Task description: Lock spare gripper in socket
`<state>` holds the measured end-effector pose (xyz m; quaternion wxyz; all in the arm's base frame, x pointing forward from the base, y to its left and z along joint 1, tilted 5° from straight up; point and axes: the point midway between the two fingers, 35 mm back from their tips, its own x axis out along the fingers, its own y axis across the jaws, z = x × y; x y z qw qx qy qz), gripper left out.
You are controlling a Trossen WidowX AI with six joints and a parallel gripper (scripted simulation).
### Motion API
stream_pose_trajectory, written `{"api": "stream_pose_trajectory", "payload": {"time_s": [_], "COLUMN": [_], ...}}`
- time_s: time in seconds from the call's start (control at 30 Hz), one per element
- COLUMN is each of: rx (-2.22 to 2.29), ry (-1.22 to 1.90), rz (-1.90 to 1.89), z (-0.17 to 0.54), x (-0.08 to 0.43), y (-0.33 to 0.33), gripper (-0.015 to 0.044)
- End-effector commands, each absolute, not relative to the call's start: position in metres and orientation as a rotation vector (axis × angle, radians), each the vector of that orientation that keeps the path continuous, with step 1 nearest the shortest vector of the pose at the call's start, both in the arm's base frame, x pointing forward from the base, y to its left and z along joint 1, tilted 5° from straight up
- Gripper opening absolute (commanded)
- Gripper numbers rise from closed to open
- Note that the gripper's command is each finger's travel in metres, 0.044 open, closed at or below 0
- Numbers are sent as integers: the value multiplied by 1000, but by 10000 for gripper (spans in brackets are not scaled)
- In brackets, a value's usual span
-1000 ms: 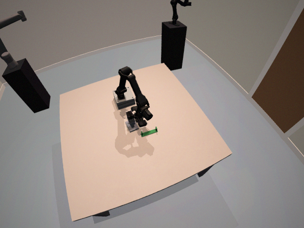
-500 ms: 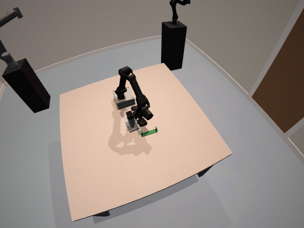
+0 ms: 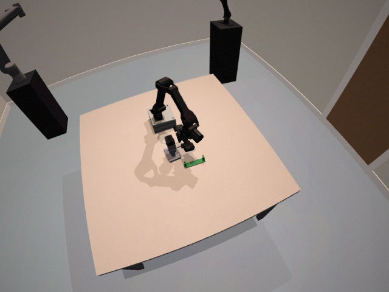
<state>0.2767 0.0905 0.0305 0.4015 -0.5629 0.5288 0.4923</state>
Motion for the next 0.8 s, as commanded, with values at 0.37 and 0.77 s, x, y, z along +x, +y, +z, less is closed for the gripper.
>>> {"api": "stream_pose_trajectory", "payload": {"time_s": [0.37,0.77], "rx": [-1431,-1444], "ry": [1348,1360], "rz": [1257,1269], "z": [55,76], "x": [271,267], "y": [109,124], "gripper": [200,200]}}
